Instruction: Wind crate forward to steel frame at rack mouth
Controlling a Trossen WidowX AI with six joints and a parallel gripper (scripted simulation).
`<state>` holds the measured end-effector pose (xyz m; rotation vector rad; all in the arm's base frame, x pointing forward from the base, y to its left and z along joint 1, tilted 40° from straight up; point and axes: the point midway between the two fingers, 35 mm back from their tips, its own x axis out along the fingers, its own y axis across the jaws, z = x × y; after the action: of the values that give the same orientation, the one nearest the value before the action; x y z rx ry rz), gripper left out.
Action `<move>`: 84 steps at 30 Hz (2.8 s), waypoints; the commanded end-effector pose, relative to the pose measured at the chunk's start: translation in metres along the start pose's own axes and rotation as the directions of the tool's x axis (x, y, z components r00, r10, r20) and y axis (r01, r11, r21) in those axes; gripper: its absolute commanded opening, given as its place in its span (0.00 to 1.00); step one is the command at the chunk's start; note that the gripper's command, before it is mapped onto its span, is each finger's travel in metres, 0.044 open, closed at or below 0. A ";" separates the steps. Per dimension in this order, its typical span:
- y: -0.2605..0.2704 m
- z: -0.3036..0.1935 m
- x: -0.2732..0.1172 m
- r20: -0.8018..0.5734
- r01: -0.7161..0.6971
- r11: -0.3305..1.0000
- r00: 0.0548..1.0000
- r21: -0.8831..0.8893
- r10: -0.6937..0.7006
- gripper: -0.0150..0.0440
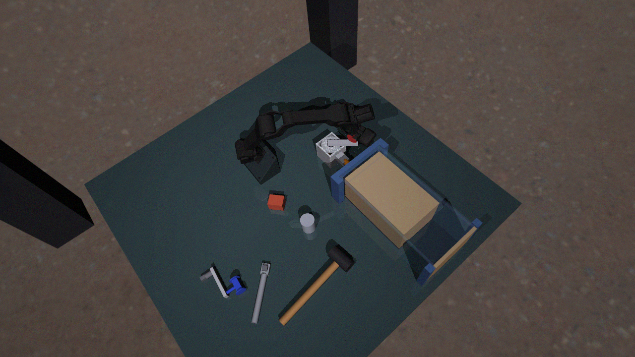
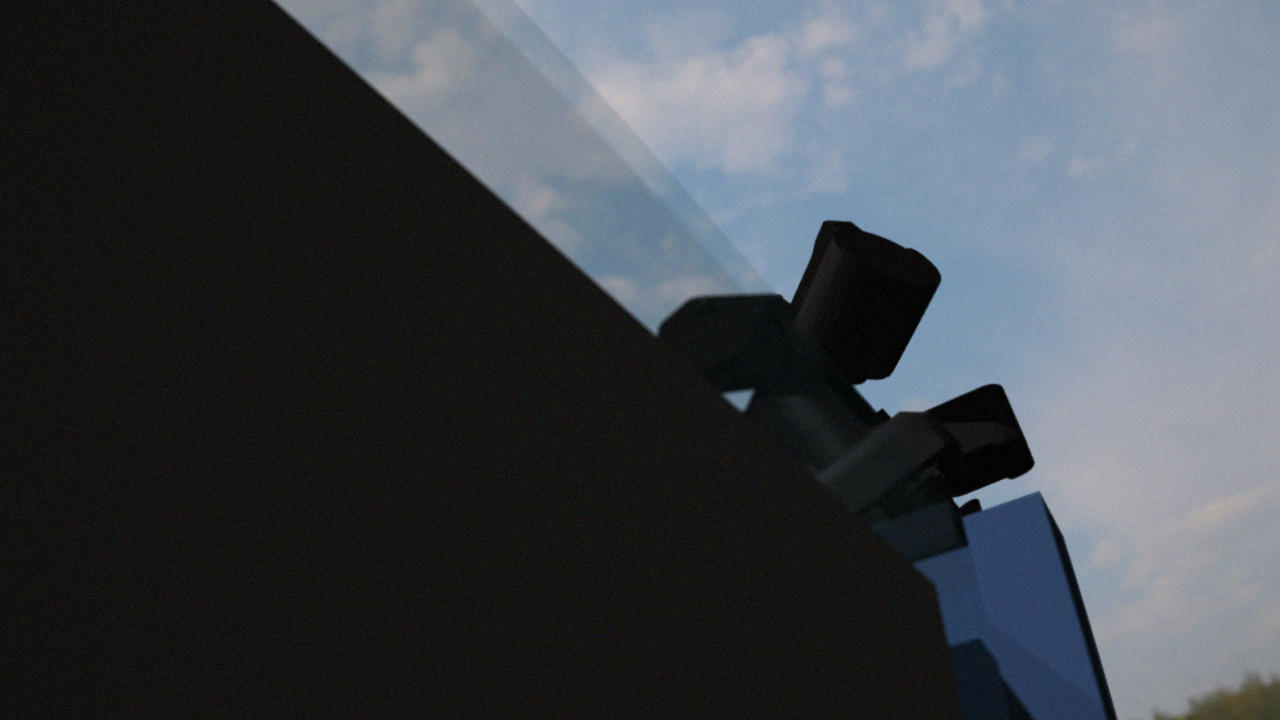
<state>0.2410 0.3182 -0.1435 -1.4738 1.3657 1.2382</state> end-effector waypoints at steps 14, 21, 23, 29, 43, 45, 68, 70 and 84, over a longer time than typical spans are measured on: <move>0.034 0.021 0.007 0.018 -0.030 0.999 0.999 -0.028 0.031 0.25; 0.038 0.023 0.008 0.018 -0.031 0.999 0.999 -0.028 0.031 0.25; 0.039 0.024 0.008 0.018 -0.031 0.999 0.999 -0.028 0.031 0.25; 0.046 0.026 0.008 0.019 -0.031 0.999 0.999 -0.028 0.032 0.25; 0.064 0.029 0.010 0.019 -0.033 0.999 0.999 -0.028 0.033 0.25; 0.067 0.030 0.010 0.019 -0.033 0.999 0.999 -0.028 0.034 0.25; 0.097 0.028 0.009 0.020 -0.036 0.999 0.999 -0.029 0.036 0.25; 0.100 0.028 0.008 0.020 -0.036 0.999 0.999 -0.029 0.037 0.25; 0.117 0.022 0.006 0.019 -0.038 0.999 0.999 -0.030 0.038 0.25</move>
<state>0.1383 0.3307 -0.1491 -1.4499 1.3324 1.2762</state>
